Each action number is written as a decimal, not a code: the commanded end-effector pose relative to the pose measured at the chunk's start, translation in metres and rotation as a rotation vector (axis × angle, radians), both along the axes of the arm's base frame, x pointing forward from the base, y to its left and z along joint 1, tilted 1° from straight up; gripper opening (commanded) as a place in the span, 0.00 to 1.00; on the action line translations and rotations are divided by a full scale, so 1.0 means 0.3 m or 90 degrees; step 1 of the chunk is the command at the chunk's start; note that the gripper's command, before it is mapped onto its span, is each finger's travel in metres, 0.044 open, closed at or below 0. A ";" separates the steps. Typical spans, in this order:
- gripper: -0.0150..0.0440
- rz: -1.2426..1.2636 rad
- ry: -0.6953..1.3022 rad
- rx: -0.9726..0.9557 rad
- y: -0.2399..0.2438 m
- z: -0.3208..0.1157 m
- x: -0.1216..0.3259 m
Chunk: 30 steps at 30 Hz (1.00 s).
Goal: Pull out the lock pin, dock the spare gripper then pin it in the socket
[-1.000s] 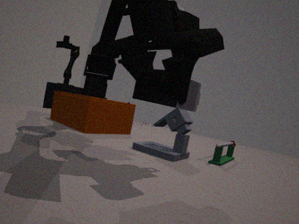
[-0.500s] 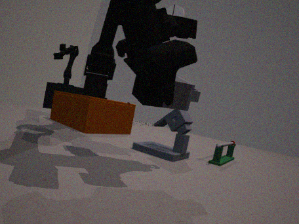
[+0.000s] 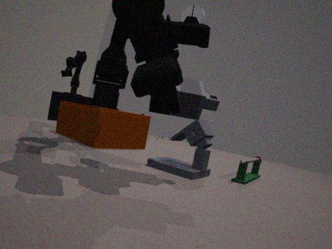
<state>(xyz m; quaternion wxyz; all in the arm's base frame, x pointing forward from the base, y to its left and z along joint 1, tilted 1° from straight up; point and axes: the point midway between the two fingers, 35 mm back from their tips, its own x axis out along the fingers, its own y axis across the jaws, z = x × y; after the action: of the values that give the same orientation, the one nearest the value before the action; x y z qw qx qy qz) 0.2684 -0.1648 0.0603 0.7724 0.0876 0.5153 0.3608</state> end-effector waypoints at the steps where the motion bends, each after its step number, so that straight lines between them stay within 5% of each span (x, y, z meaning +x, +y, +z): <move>1: 0.25 -0.052 0.027 0.035 0.031 0.019 -0.019; 30: 0.25 -0.404 0.353 0.312 0.260 0.068 -0.173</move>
<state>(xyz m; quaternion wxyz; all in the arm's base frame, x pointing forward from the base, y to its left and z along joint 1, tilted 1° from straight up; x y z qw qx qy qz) 0.2203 -0.0940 0.0758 0.6525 0.4765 0.5553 0.1969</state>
